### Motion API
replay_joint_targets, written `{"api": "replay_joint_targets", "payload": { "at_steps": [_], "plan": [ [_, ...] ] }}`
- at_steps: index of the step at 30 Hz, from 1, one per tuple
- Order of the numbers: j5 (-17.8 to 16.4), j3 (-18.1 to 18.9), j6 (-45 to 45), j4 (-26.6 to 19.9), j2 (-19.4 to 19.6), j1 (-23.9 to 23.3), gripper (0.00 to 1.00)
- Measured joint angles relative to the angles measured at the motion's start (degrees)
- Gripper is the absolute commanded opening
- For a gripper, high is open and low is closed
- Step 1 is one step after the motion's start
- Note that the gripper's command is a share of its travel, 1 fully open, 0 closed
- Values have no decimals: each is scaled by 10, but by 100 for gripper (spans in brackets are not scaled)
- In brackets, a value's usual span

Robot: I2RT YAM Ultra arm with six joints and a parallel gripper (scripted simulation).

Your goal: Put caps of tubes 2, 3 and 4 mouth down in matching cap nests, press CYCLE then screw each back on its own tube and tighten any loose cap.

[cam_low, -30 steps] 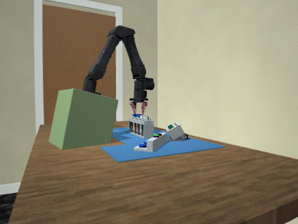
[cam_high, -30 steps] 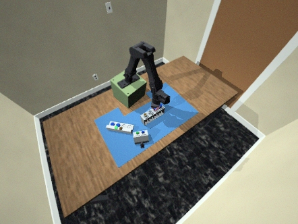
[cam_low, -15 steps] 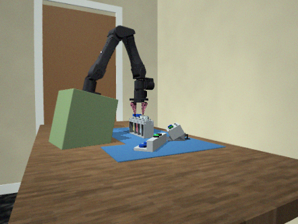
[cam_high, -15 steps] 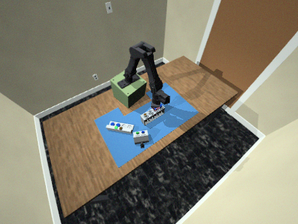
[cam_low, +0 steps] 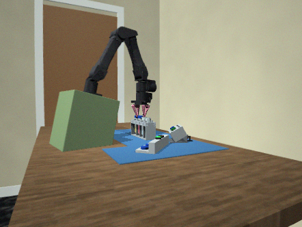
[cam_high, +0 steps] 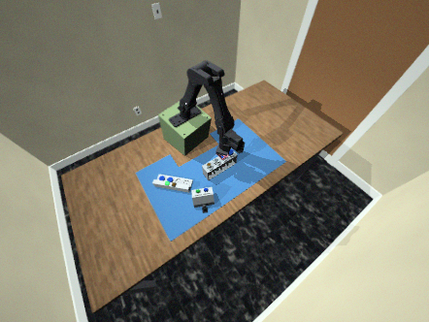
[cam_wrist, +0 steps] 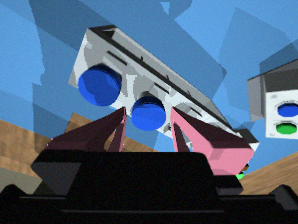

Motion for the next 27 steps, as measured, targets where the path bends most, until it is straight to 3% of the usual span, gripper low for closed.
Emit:
{"api": "replay_joint_targets", "payload": {
  "at_steps": [6,7,22,27],
  "plan": [
    [0,-1,10,4,5,0,49],
    [0,-1,11,5,4,0,0],
    [0,-1,13,6,5,0,0],
    [0,-1,55,6,5,0,0]
  ]
}}
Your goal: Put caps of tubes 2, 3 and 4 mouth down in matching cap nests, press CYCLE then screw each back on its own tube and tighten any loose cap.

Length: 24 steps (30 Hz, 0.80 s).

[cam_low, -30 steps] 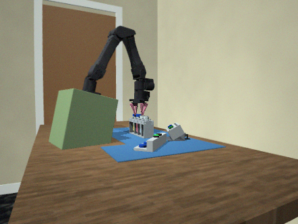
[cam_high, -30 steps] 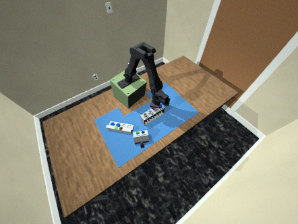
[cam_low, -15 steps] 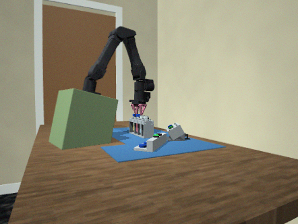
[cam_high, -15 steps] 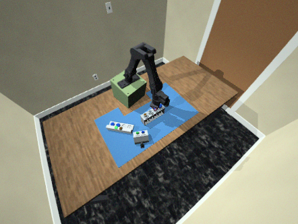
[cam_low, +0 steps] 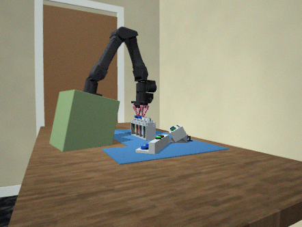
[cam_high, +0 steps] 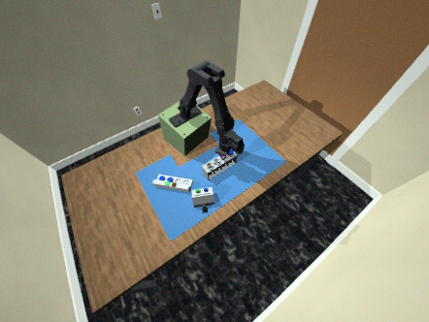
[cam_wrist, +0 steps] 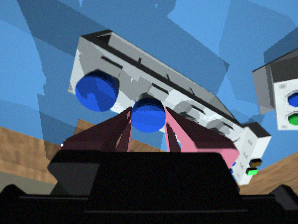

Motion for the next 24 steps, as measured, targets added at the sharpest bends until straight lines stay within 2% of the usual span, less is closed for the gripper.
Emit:
{"api": "replay_joint_targets", "payload": {
  "at_steps": [7,24],
  "plan": [
    [0,0,87,0,0,0,0],
    [1,0,362,0,1,0,0]
  ]
}}
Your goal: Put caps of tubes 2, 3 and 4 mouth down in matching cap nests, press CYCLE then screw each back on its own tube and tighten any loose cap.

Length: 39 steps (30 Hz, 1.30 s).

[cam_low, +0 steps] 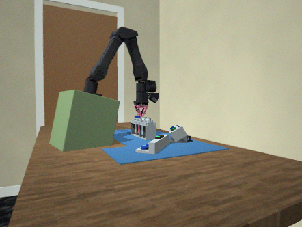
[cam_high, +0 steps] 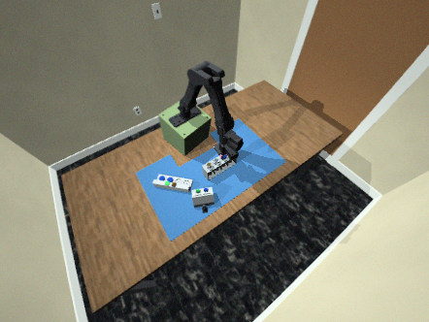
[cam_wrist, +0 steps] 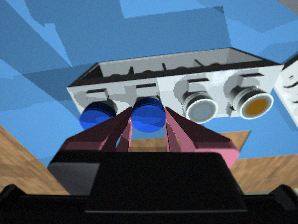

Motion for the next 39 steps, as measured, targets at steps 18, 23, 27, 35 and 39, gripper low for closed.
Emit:
{"api": "replay_joint_targets", "payload": {
  "at_steps": [18,23,27,35,39],
  "plan": [
    [-1,0,43,4,2,0,49],
    [-1,0,-20,4,2,0,49],
    [-1,0,-96,4,2,0,49],
    [-1,0,-237,4,2,0,49],
    [-1,-2,-320,5,2,0,49]
  ]
}}
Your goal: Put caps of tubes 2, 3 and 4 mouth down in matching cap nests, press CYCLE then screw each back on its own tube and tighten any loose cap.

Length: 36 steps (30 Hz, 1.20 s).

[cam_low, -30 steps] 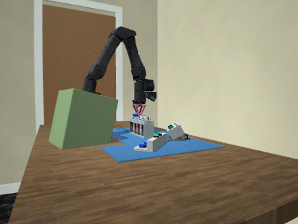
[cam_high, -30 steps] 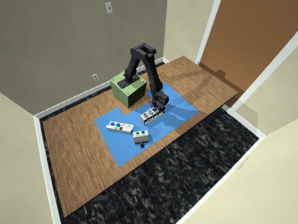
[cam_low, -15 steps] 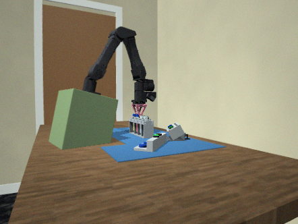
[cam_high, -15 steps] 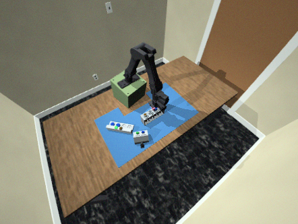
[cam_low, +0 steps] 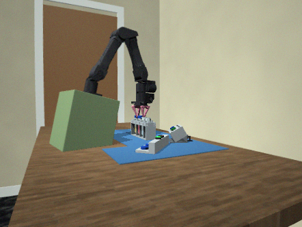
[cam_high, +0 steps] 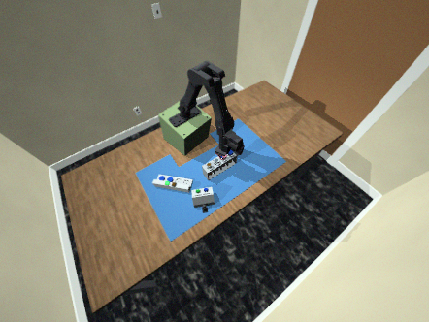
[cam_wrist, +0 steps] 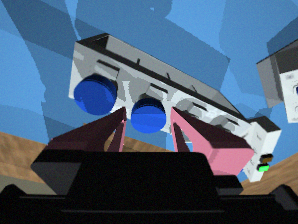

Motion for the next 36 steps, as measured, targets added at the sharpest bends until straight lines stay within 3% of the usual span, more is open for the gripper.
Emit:
{"api": "replay_joint_targets", "payload": {
  "at_steps": [7,8,25,36],
  "plan": [
    [0,-1,-67,0,0,0,49],
    [0,-1,-71,0,0,0,0],
    [0,-1,-64,0,0,0,0],
    [0,-1,89,0,0,0,0]
  ]
}}
